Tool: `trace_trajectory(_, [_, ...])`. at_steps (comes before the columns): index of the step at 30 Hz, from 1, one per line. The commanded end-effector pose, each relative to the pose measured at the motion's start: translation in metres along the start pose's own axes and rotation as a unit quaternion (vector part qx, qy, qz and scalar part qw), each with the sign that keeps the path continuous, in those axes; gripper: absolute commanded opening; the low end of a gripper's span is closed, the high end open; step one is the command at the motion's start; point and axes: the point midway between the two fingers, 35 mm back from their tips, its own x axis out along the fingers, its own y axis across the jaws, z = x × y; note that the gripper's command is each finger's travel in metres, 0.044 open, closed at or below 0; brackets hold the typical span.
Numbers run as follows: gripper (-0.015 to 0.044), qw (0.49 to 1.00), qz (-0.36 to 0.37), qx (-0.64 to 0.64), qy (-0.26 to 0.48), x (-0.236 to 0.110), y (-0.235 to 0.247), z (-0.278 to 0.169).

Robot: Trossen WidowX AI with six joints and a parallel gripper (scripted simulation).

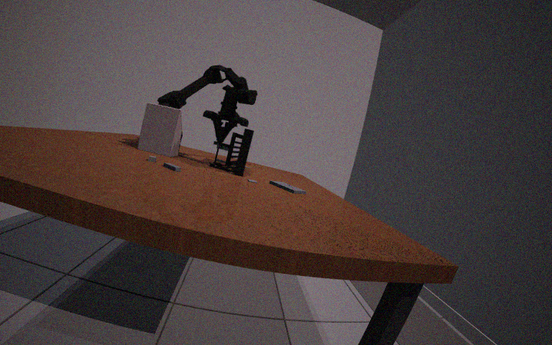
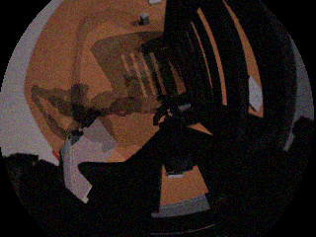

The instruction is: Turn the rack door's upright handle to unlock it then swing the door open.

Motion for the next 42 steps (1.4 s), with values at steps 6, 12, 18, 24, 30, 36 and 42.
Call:
trace_trajectory(6, [0.0026, 0.996, -0.001, 0.093, -0.004, 0.0, 0.021, 0.006])
trace_trajectory(12, [0.0026, 0.989, -0.001, 0.147, -0.004, 0.0, 0.035, 0.012])
trace_trajectory(18, [0.0026, 0.98, 0.0, 0.198, -0.004, 0.0, 0.049, 0.02])
trace_trajectory(24, [0.0026, 0.97, 0.0, 0.243, -0.004, 0.0, 0.06, 0.028])
trace_trajectory(30, [0.0026, 0.958, 0.001, 0.288, -0.004, 0.0, 0.071, 0.037])
trace_trajectory(36, [0.0026, 0.943, 0.001, 0.332, -0.005, 0.0, 0.081, 0.047])
trace_trajectory(42, [0.0026, 0.928, 0.001, 0.372, -0.005, 0.0, 0.089, 0.057])
